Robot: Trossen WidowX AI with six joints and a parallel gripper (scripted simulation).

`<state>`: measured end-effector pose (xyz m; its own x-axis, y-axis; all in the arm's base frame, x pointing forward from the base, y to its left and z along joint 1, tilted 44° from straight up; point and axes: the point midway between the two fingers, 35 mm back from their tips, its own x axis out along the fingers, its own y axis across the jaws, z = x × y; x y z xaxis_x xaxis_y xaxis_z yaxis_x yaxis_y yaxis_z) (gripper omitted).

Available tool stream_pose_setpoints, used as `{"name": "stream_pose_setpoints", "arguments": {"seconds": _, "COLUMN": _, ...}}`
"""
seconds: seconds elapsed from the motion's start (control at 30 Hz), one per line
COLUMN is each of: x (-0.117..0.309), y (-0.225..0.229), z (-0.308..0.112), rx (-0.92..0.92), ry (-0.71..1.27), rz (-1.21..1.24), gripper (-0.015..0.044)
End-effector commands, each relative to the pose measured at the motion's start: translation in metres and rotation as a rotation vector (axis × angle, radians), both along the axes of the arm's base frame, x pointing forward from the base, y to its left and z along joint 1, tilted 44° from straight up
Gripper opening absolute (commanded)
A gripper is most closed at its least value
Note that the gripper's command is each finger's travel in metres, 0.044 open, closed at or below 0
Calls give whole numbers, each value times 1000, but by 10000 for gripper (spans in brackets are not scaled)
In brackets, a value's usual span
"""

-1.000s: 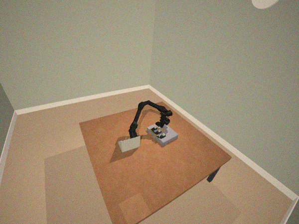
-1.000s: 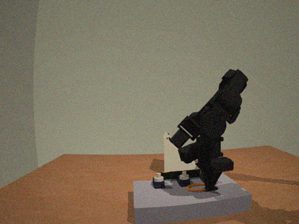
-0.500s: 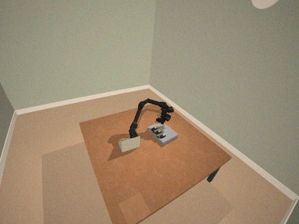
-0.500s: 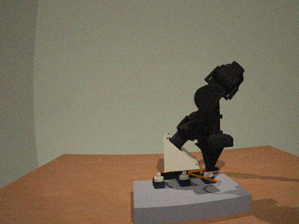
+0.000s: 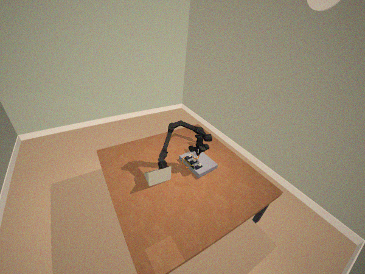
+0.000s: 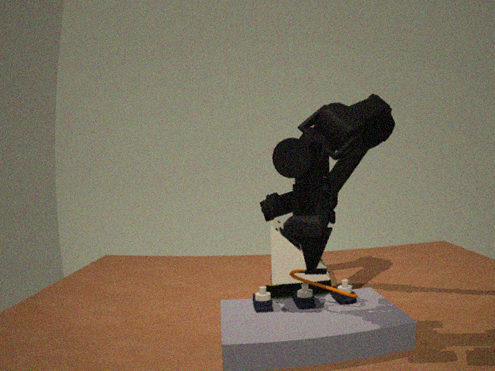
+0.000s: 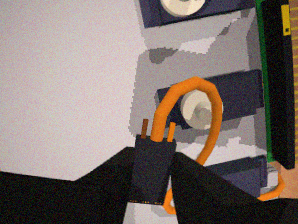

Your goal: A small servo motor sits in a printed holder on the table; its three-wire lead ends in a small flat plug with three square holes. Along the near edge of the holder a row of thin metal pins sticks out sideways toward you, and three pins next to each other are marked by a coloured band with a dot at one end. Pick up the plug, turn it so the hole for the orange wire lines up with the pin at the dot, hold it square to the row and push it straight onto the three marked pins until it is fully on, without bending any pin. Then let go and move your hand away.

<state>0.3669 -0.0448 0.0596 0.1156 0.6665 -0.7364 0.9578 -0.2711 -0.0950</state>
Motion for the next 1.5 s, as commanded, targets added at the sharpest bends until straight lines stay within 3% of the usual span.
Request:
{"name": "stream_pose_setpoints", "arguments": {"seconds": 0.0, "x": -16, "y": -10, "z": -8, "rx": 4, "ry": 82, "rz": -94, "gripper": 0}}
{"name": "stream_pose_setpoints", "arguments": {"seconds": 0.57, "x": -95, "y": -36, "z": -43, "rx": 63, "ry": 452, "rz": -499, "gripper": 0}}
{"name": "stream_pose_setpoints", "arguments": {"seconds": 1.13, "x": -176, "y": -30, "z": -68, "rx": 146, "ry": 820, "rz": -883, "gripper": 0}}
{"name": "stream_pose_setpoints", "arguments": {"seconds": 1.47, "x": -176, "y": -13, "z": -87, "rx": 150, "ry": 835, "rz": -898, "gripper": 0}}
